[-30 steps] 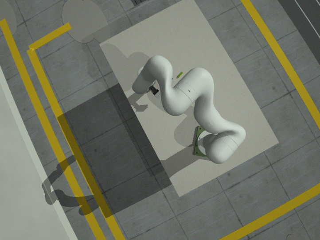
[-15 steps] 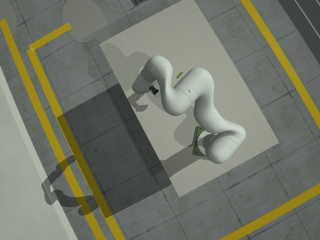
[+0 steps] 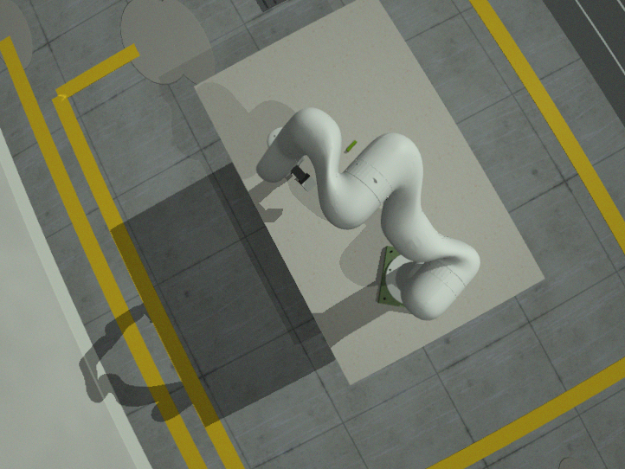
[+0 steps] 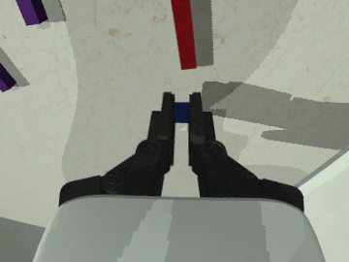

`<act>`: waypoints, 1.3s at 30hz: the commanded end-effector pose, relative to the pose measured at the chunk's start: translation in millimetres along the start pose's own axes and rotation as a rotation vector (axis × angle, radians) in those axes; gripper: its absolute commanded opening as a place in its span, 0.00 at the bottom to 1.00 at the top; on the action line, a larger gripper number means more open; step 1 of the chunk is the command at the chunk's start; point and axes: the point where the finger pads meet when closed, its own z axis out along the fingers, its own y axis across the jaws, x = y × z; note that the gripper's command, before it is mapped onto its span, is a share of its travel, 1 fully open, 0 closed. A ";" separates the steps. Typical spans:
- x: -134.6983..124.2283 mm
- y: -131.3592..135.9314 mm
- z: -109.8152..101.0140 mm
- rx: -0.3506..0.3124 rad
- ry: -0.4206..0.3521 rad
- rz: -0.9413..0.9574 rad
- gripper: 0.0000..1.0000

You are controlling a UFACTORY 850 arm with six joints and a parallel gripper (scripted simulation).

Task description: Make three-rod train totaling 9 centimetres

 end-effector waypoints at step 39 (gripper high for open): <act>23.7 -123.1 -79.7 -0.002 -0.001 -0.162 0.04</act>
